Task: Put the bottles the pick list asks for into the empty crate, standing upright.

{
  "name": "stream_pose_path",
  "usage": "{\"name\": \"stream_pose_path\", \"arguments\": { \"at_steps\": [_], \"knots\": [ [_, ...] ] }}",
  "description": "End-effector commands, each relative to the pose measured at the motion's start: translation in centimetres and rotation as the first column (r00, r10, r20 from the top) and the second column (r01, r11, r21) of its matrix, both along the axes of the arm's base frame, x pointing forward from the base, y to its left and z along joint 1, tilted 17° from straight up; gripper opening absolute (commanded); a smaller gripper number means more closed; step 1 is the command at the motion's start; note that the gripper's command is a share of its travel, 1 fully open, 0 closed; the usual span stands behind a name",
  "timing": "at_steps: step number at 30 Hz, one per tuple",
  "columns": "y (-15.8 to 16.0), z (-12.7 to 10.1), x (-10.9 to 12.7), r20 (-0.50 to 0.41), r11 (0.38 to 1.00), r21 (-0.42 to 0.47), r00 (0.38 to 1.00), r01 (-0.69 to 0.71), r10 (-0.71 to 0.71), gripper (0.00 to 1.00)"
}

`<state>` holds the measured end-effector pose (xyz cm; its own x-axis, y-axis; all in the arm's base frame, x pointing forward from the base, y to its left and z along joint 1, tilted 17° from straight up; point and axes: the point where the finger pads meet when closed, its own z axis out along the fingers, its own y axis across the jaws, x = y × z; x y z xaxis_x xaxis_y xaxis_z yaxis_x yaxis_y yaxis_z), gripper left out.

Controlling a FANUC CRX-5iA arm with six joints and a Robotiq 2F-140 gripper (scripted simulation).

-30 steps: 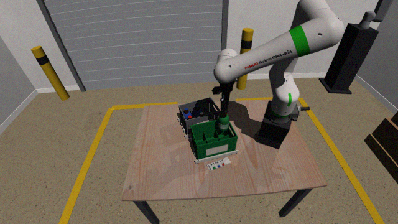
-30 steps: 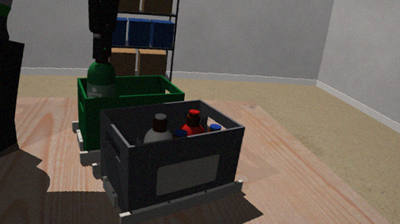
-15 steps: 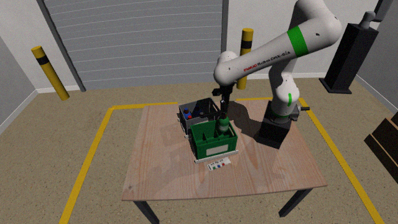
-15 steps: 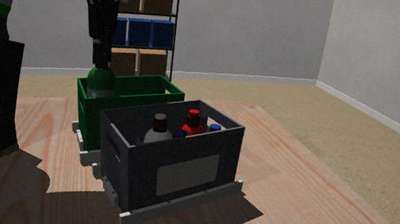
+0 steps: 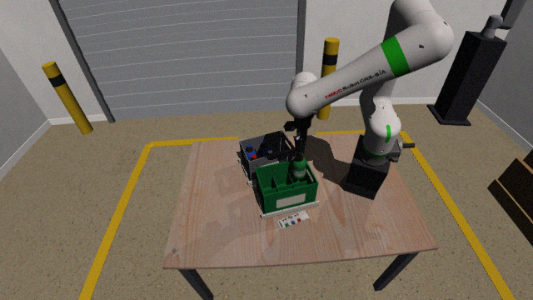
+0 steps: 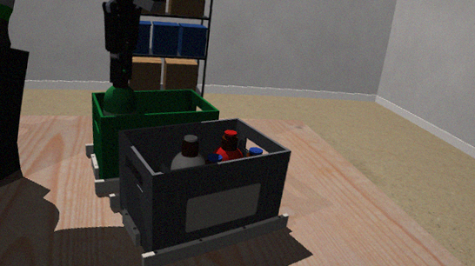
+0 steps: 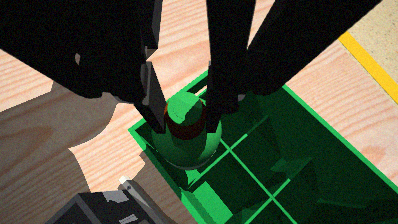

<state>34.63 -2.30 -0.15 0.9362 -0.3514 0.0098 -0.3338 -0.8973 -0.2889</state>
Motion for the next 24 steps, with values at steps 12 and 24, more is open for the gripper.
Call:
{"name": "stream_pose_path", "arguments": {
  "at_steps": [12,24],
  "knots": [
    [0.3,-1.0,0.2,0.002,1.0,-0.001,1.0,0.0,0.0,0.1],
    [0.5,-2.0,0.3,0.002,1.0,-0.001,1.0,0.0,0.0,0.1]
  ]
}}
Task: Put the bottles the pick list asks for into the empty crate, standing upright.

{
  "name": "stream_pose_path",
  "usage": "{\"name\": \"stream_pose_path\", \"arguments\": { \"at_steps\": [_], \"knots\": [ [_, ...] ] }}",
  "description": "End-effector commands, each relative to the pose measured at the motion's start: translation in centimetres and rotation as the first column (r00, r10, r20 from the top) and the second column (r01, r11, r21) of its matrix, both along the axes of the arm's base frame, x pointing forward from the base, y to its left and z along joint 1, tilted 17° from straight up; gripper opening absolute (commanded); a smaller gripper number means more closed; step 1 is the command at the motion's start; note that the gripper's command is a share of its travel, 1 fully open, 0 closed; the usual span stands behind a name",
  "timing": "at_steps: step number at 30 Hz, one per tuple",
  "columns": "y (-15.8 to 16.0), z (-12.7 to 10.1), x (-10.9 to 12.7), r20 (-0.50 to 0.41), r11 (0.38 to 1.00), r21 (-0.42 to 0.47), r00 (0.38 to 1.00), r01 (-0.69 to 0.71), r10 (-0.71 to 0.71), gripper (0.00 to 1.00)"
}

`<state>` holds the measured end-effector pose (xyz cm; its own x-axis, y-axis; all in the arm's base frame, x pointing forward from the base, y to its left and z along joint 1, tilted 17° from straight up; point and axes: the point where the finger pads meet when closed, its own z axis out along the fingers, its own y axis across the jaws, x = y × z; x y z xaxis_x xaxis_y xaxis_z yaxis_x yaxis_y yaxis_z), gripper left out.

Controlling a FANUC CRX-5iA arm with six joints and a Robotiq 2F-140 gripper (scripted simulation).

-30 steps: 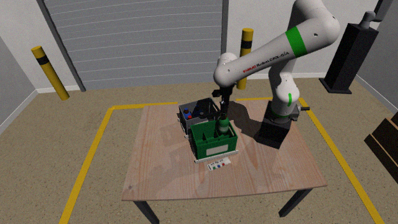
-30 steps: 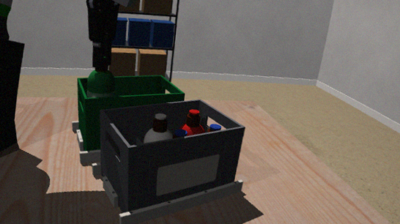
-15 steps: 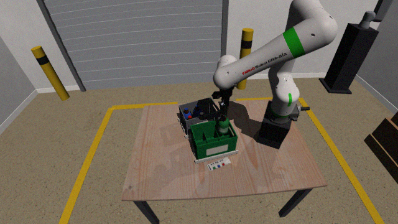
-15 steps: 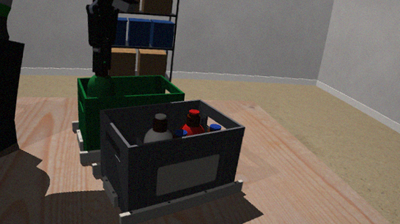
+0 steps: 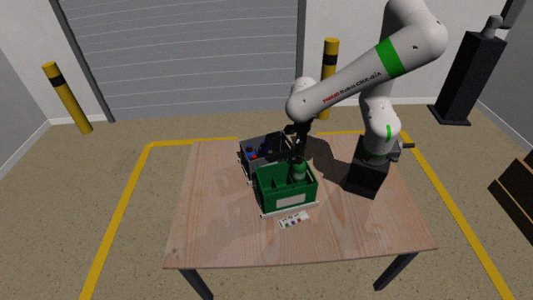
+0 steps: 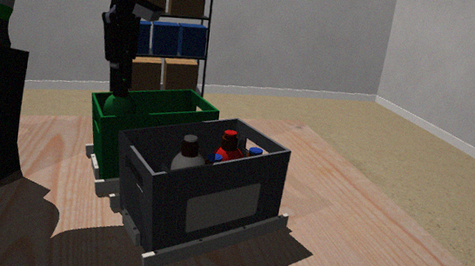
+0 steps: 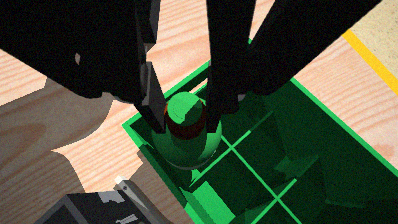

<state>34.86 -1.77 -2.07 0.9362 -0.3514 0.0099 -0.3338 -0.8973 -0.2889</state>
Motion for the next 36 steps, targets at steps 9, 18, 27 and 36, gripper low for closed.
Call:
{"name": "stream_pose_path", "arguments": {
  "at_steps": [9,18,27,36],
  "knots": [
    [0.2,-0.9,0.2,0.001,1.0,-0.001,1.0,0.0,0.0,0.1],
    [0.4,-1.6,0.3,0.001,1.0,-0.001,1.0,0.0,0.0,0.1],
    [0.6,-2.4,0.3,0.001,1.0,-0.001,1.0,0.0,0.0,0.1],
    [0.9,-3.2,0.4,0.001,1.0,-0.001,1.0,0.0,0.0,0.1]
  ]
}}
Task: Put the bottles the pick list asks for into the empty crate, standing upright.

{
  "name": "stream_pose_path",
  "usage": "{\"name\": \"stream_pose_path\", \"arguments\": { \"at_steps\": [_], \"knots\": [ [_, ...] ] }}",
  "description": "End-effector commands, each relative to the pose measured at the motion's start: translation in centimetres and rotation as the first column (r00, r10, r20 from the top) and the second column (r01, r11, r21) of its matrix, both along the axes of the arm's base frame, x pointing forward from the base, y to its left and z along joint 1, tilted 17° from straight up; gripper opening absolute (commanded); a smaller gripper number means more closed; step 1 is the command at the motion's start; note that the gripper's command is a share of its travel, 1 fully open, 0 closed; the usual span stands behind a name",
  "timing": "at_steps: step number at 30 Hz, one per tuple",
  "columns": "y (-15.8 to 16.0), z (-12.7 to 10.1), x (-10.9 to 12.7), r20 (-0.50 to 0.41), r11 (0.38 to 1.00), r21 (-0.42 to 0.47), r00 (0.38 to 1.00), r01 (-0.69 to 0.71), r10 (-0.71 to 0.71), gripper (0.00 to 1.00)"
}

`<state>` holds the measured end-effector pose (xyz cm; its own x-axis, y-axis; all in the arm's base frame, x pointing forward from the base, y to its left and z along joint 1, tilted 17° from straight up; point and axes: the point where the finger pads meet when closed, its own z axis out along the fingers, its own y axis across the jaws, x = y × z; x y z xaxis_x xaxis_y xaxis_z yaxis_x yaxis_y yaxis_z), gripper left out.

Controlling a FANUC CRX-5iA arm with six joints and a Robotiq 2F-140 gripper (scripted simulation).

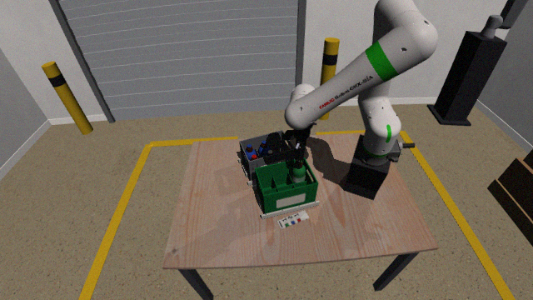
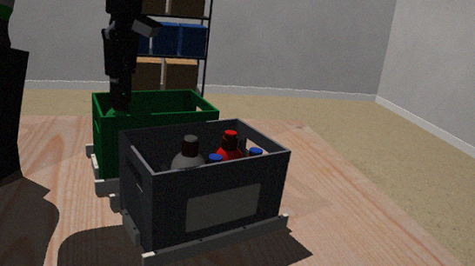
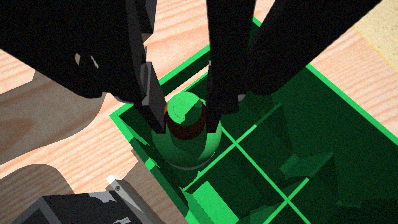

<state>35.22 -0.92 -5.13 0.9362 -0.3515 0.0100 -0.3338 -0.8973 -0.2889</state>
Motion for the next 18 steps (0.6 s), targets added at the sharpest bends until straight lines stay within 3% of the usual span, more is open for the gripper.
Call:
{"name": "stream_pose_path", "arguments": {
  "at_steps": [1,18],
  "knots": [
    [0.0,-0.2,0.1,0.001,1.0,-0.001,1.0,0.0,0.0,0.1],
    [0.4,-1.6,0.3,0.001,1.0,0.0,1.0,0.0,0.0,0.1]
  ]
}}
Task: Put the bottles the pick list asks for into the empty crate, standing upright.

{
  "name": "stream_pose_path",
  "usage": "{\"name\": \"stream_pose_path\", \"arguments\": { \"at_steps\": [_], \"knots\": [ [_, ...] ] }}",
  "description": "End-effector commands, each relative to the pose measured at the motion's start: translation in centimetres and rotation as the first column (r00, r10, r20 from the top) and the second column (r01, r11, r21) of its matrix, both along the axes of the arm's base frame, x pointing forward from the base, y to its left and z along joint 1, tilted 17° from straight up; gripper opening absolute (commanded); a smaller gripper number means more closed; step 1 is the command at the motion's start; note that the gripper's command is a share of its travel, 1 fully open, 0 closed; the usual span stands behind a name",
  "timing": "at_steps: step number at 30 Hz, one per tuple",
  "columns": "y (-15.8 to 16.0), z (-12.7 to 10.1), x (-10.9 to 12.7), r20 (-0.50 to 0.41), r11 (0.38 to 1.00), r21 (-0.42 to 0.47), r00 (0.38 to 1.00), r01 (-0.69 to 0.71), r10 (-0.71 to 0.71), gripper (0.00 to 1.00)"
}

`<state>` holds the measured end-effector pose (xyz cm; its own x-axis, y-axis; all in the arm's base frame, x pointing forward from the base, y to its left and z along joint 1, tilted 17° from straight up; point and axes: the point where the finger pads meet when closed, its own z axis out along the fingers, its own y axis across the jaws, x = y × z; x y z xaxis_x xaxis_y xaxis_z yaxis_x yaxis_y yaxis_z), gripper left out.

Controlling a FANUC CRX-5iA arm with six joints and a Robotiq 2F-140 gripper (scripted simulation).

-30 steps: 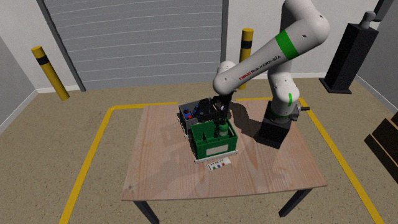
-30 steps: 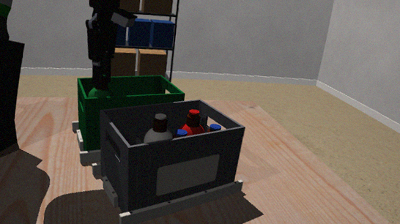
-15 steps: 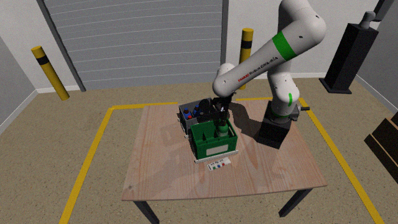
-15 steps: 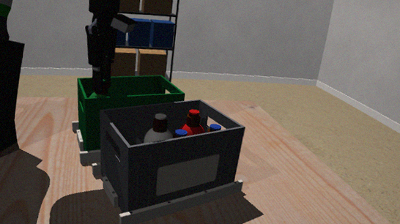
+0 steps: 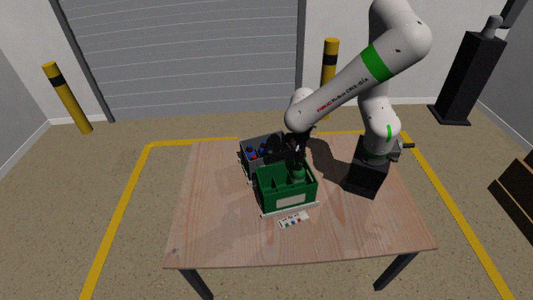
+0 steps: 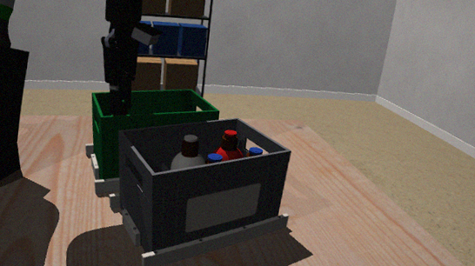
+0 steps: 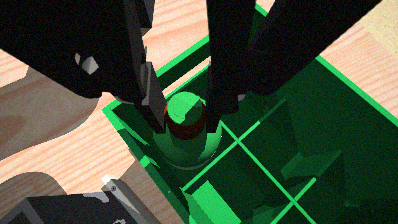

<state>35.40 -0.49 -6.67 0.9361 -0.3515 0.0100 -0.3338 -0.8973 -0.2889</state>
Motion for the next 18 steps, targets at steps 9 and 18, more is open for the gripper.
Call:
{"name": "stream_pose_path", "arguments": {
  "at_steps": [9,18],
  "knots": [
    [0.1,-0.43,0.12,0.001,1.0,0.0,1.0,0.0,0.0,0.1],
    [0.22,-0.85,0.17,0.001,1.0,0.0,1.0,0.0,0.0,0.1]
  ]
}}
